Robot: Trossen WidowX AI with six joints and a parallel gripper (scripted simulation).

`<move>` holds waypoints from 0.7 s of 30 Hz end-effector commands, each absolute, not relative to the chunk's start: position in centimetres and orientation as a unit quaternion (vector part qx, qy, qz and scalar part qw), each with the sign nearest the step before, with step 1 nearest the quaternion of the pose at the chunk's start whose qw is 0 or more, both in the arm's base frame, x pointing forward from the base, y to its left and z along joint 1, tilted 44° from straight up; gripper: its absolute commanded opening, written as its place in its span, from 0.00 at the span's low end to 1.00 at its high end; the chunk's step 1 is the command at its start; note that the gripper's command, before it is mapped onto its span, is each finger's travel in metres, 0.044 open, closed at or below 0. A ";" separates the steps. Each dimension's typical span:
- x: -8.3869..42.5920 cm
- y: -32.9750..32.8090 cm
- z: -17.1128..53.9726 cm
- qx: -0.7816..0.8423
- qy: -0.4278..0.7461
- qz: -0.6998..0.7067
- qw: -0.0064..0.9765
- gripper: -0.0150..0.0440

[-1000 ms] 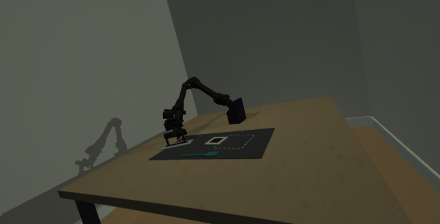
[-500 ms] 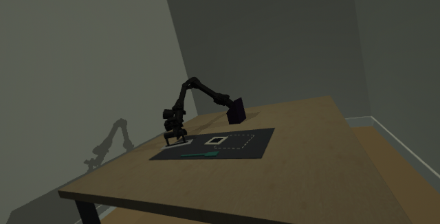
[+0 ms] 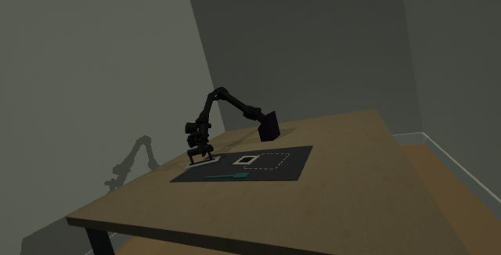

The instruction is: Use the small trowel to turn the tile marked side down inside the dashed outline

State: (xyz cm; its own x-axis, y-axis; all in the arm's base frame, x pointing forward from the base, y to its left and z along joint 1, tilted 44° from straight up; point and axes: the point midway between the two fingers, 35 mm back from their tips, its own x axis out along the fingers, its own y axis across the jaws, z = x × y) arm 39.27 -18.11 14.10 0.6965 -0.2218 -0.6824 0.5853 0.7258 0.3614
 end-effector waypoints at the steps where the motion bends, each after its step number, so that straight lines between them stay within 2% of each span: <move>1: 39.6 -16.2 16.6 0.286 0.303 -0.221 0.882 0.25; 10: 39.5 -15.0 17.7 0.289 0.302 -0.222 0.881 0.25; 21: 40.4 -13.5 15.0 0.285 0.273 -0.246 0.885 0.25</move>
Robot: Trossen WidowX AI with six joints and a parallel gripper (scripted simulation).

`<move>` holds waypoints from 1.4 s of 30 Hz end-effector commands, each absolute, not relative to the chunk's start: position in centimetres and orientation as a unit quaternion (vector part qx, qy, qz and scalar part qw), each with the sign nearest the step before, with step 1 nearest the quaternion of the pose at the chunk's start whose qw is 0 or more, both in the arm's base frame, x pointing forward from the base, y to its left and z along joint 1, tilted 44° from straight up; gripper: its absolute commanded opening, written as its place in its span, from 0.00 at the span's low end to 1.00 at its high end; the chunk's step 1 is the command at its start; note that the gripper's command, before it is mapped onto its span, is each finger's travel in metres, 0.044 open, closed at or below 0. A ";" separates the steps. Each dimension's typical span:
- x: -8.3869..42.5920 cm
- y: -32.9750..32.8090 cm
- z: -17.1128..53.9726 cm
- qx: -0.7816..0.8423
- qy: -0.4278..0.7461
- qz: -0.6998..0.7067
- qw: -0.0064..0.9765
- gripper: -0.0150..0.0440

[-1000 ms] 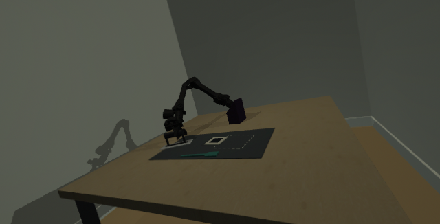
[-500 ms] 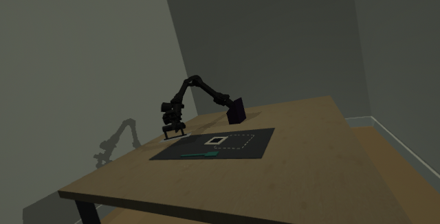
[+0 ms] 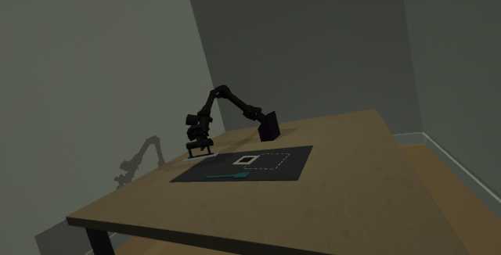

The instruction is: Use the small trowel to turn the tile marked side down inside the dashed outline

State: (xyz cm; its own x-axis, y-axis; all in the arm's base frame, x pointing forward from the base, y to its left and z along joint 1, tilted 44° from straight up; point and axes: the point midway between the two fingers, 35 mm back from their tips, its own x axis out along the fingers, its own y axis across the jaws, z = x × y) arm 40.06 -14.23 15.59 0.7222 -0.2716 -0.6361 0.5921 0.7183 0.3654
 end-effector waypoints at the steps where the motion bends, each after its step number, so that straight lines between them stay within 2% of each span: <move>1: 40.5 -13.3 14.7 0.285 0.269 -0.249 0.886 0.25; 21: 40.0 -9.6 10.0 0.297 0.190 -0.293 0.889 0.25; 42: 36.4 -6.1 7.0 0.331 0.091 -0.323 0.882 0.25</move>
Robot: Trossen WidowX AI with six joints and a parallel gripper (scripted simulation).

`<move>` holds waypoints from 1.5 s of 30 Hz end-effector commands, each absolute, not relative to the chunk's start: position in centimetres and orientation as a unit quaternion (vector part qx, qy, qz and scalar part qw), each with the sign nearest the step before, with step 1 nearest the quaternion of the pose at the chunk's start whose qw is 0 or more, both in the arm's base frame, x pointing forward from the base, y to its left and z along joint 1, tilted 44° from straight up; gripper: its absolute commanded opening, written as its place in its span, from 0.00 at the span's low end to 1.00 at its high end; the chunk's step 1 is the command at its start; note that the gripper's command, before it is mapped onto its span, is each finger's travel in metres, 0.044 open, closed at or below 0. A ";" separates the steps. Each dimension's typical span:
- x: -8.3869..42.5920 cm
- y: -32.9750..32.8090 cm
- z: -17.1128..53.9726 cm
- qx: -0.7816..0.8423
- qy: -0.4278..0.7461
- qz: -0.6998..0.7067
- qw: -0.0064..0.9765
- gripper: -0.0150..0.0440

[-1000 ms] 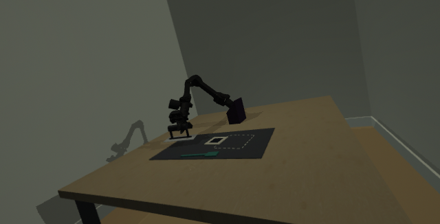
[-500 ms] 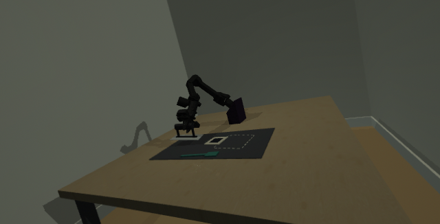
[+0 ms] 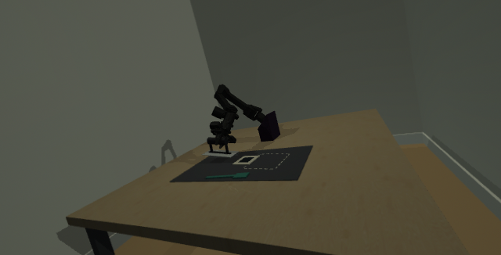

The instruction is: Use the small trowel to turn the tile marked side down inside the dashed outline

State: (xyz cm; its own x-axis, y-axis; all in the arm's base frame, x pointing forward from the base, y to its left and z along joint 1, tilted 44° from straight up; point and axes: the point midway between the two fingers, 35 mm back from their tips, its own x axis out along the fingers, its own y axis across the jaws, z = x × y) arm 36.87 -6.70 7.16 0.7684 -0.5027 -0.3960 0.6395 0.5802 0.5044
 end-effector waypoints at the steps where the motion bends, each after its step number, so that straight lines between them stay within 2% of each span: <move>1: 36.3 -6.0 7.0 0.332 0.089 -0.323 0.882 0.25; 30: 36.3 -9.1 4.4 0.332 0.088 -0.323 0.882 0.25; 45: 36.6 -7.6 3.0 0.333 0.089 -0.323 0.881 0.25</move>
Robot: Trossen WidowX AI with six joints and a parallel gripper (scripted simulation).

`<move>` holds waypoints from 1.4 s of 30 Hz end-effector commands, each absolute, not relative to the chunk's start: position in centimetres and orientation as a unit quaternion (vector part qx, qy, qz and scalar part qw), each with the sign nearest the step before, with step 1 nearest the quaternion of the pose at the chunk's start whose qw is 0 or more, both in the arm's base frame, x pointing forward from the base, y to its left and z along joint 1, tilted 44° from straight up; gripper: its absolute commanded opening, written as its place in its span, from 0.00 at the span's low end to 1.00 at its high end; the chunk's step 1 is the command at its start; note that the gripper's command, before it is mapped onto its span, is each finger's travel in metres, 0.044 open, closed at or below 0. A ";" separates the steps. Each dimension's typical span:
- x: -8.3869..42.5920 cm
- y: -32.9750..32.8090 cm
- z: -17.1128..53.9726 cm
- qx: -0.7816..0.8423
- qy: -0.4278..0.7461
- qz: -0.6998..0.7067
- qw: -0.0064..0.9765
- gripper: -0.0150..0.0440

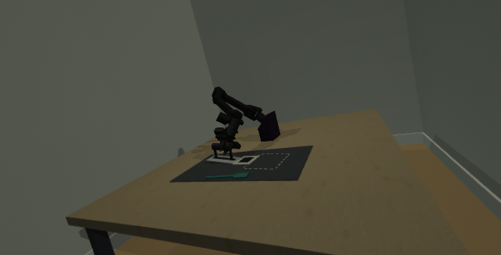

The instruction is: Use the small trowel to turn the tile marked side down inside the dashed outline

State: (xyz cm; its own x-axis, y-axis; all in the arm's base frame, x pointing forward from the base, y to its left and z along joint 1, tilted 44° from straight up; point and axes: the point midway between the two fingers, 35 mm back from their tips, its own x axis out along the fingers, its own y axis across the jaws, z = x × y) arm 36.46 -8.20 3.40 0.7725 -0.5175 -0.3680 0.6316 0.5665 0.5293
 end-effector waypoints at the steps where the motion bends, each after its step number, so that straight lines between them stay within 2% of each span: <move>1: 36.6 -7.5 2.8 0.333 0.089 -0.323 0.881 0.25; 21: 36.6 -5.4 0.8 0.333 0.088 -0.323 0.881 0.25; 42: 36.6 -3.6 2.6 0.379 0.104 -0.315 0.864 0.25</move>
